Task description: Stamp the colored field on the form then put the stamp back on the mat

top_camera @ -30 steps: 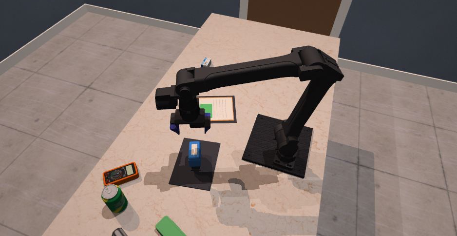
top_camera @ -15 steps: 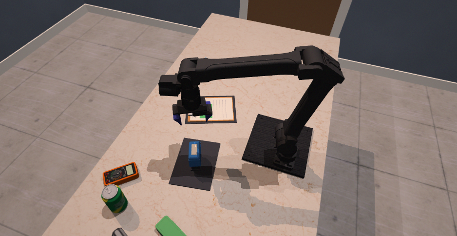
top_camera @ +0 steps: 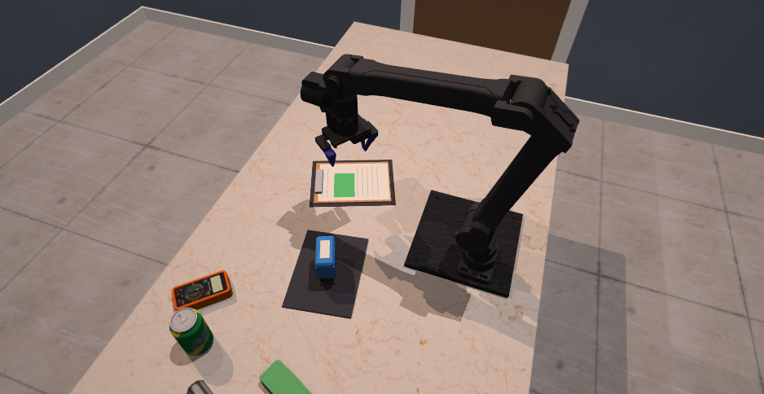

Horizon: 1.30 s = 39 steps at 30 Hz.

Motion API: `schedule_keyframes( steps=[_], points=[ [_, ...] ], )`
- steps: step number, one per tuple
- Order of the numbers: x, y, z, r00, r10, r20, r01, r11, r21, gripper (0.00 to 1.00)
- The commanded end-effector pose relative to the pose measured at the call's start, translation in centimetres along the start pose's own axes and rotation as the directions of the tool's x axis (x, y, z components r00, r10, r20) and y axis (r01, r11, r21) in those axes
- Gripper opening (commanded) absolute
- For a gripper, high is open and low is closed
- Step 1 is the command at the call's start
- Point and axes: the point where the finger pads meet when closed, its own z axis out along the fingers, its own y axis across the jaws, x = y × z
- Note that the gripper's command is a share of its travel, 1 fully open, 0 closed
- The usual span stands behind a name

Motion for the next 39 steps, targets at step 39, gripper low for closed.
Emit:
schedule_keyframes(
  steps=[39],
  points=[
    [-3.6,-13.7,12.1,0.510,-0.860,0.016,0.860,0.510,-0.028,1.00]
  ],
)
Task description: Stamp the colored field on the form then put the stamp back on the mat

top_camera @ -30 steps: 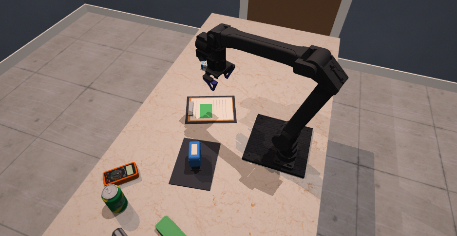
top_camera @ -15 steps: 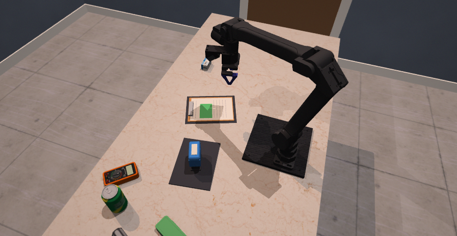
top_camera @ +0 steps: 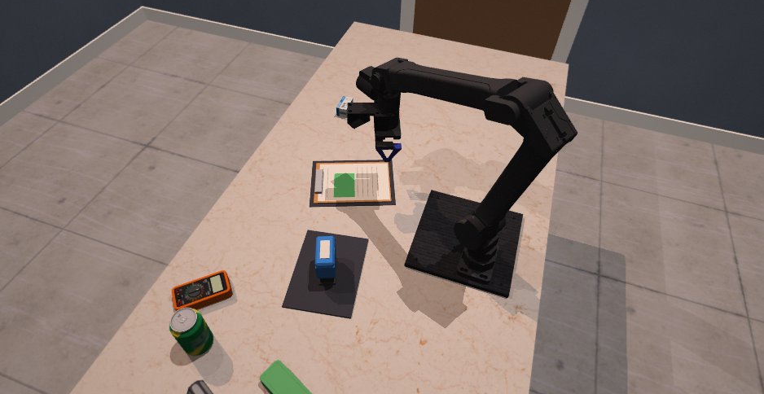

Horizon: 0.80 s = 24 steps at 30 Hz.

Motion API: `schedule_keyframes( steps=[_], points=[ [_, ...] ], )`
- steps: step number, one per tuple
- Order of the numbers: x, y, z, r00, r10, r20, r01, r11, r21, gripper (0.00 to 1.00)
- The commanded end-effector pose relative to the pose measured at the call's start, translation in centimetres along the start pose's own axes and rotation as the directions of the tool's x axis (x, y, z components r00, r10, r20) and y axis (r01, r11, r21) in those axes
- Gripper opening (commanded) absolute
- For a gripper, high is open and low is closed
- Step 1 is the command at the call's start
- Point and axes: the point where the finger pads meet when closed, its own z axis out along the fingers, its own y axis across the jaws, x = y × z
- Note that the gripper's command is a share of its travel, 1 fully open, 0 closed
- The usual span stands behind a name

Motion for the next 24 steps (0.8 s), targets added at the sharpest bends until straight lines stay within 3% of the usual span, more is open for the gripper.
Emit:
schedule_keyframes(
  steps=[1,3,5,12,13,15,18,20,24],
  points=[
    [-0.2,-0.2,4.4,1.000,-0.016,-0.008,0.016,1.000,-0.017,1.00],
    [-0.7,-0.9,3.8,1.000,-0.013,0.004,0.013,1.000,-0.002,1.00],
    [-1.7,-2.1,1.3,0.999,-0.011,0.046,0.008,0.999,0.054,1.00],
    [-1.7,-2.1,1.3,0.999,-0.011,0.046,0.008,0.999,0.054,1.00],
    [-1.0,-1.2,3.5,1.000,-0.009,0.010,0.009,1.000,0.006,1.00],
    [-0.6,-0.7,3.8,1.000,-0.009,-0.001,0.009,1.000,-0.009,1.00],
    [-0.6,-0.7,3.7,1.000,-0.009,-0.001,0.009,1.000,-0.008,1.00],
    [-0.6,-0.7,2.8,1.000,-0.009,0.015,0.009,1.000,0.013,1.00],
    [-0.6,-0.7,3.1,1.000,-0.009,0.010,0.009,1.000,0.006,1.00]
  ],
)
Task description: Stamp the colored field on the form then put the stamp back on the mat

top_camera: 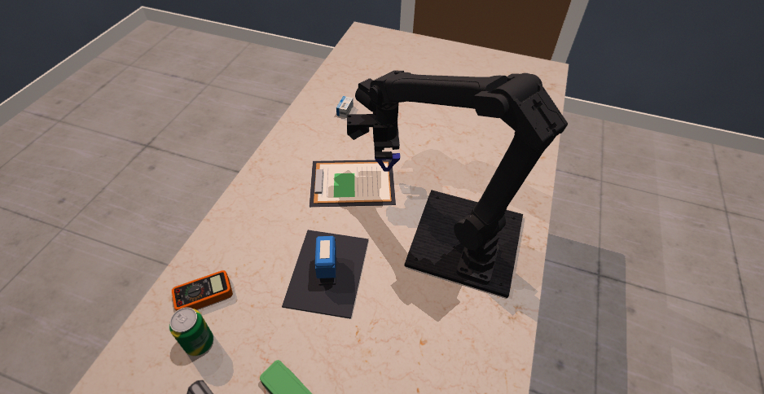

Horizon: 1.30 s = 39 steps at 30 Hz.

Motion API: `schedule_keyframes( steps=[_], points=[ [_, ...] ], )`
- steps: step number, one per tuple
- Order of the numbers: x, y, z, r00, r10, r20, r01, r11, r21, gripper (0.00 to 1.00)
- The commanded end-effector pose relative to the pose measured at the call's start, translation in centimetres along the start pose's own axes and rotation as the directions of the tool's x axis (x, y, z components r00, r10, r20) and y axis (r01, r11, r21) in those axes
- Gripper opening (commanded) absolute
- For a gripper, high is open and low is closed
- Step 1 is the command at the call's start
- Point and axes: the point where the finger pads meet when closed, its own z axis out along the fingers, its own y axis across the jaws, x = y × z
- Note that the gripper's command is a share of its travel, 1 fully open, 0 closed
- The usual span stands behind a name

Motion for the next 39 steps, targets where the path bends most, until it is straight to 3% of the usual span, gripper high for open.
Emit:
schedule_keyframes(
  steps=[1,29,33,37,39],
  points=[
    [-0.6,-0.7,-0.9,1.000,-0.006,0.021,0.005,1.000,0.021,1.00],
    [-0.6,-0.7,-1.0,1.000,-0.004,0.022,0.003,1.000,0.022,1.00],
    [-1.3,-1.6,-3.0,0.998,0.052,0.046,-0.054,0.997,0.048,1.00],
    [-1.3,-1.8,-4.2,0.976,0.211,0.052,-0.213,0.976,0.042,1.00],
    [-1.3,-1.8,-4.2,0.976,0.211,0.052,-0.213,0.976,0.042,1.00]
  ],
)
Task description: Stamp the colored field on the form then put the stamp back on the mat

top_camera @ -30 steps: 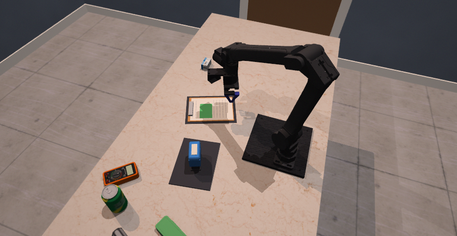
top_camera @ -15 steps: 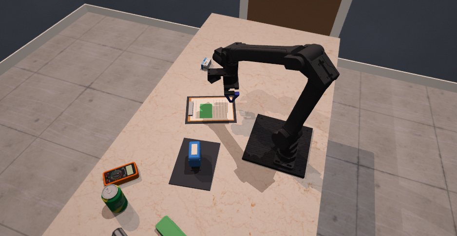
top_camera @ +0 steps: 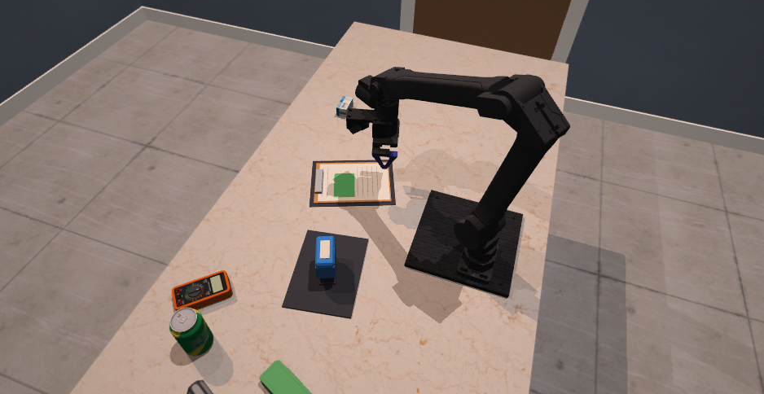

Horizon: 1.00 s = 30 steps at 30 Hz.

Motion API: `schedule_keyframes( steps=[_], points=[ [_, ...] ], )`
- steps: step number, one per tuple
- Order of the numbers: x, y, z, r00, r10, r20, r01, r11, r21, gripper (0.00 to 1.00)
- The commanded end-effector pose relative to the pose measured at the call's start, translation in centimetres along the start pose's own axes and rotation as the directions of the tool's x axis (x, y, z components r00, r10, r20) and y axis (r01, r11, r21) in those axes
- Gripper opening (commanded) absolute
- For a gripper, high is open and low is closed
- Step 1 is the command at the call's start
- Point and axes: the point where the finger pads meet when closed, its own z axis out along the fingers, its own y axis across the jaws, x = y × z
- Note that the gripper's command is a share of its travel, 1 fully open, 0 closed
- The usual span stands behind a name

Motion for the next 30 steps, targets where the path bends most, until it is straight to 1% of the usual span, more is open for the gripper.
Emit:
schedule_keyframes(
  steps=[1,2,4,8,12,15,17,18,19,20,21,23,25,26,28,29,30],
  points=[
    [-1.4,-1.8,-3.0,0.988,0.153,0.037,-0.154,0.987,0.035,1.00],
    [-1.4,-1.8,-3.8,0.975,0.219,0.046,-0.221,0.975,0.036,1.00],
    [-1.4,-1.9,-5.2,0.933,0.356,0.057,-0.358,0.933,0.032,1.00],
    [-1.6,-1.6,-7.8,0.853,0.520,0.045,-0.521,0.854,0.008,1.00],
    [-1.4,-1.5,-10.3,0.745,0.666,0.035,-0.666,0.746,-0.011,1.00],
    [-1.4,-1.2,-11.8,0.647,0.762,0.033,-0.762,0.648,-0.020,1.00],
    [-1.4,-1.2,-11.8,0.647,0.762,0.033,-0.762,0.648,-0.020,1.00],
    [-0.1,0.1,-9.9,0.554,0.832,0.011,-0.832,0.555,-0.014,1.00],
    [0.0,0.1,-10.2,0.519,0.855,0.013,-0.855,0.519,-0.015,1.00],
    [-1.4,-1.2,-12.2,0.478,0.878,0.034,-0.877,0.479,-0.024,1.00],
    [-1.4,-1.3,-12.0,0.437,0.899,0.028,-0.899,0.438,-0.023,1.00],
    [-1.3,-1.2,-12.6,0.353,0.935,0.028,-0.935,0.354,-0.025,1.00],
    [-1.2,-1.1,-12.7,0.267,0.963,0.030,-0.963,0.268,-0.026,1.00],
    [-0.9,-0.8,-11.7,0.222,0.975,0.025,-0.975,0.223,-0.020,1.00],
    [-0.8,-0.7,-11.5,0.131,0.991,0.031,-0.991,0.132,-0.017,1.00],
    [-0.8,-0.7,-11.5,0.124,0.992,0.031,-0.992,0.124,-0.017,1.00],
    [-0.8,-0.7,-11.5,0.124,0.992,0.031,-0.992,0.124,-0.017,0.81]
  ],
)
